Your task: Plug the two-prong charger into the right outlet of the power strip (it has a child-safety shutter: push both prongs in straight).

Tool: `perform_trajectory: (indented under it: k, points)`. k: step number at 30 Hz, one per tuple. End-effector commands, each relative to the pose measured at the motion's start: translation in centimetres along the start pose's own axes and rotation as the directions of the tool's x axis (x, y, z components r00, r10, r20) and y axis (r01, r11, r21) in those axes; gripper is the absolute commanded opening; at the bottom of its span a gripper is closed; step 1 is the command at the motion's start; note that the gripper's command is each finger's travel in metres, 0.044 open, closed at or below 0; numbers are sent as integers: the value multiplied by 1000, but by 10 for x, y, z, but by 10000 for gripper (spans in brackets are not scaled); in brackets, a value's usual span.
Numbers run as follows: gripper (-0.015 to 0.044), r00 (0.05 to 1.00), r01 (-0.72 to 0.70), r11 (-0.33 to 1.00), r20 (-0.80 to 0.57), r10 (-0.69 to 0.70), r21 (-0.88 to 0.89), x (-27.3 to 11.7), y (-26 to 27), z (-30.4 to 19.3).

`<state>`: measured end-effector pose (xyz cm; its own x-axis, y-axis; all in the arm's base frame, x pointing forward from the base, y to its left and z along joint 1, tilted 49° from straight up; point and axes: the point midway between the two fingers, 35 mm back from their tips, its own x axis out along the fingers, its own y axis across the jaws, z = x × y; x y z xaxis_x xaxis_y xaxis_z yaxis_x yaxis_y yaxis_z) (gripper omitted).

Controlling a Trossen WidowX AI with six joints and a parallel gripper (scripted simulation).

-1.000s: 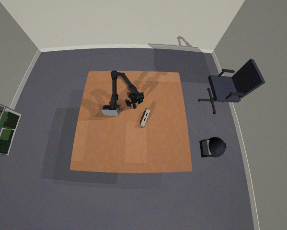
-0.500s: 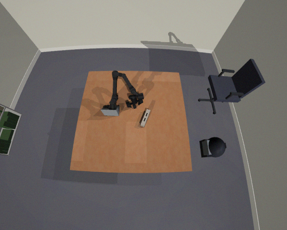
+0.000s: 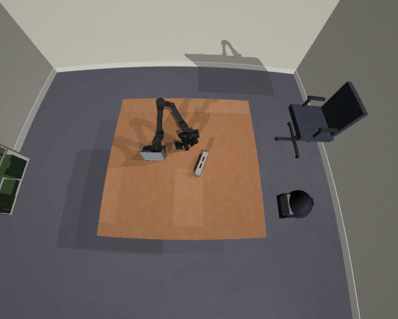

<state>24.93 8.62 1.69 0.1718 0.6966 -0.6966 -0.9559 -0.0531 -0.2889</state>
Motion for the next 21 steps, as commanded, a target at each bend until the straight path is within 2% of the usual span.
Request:
perform_trajectory:
  k: [1,7,14,17,21]
  points:
    - [282,1000,0,1000,0,0,0,0,0,0]
    - [125,1000,0,1000,0,0,0,0,0,0]
    - [78,1000,0,1000,0,0,0,0,0,0]
    - [0,1000,0,1000,-2,0,0,-3,-1,-1]
    - [0,1000,-3,1000,-5,3,1,-14,-1,-3]
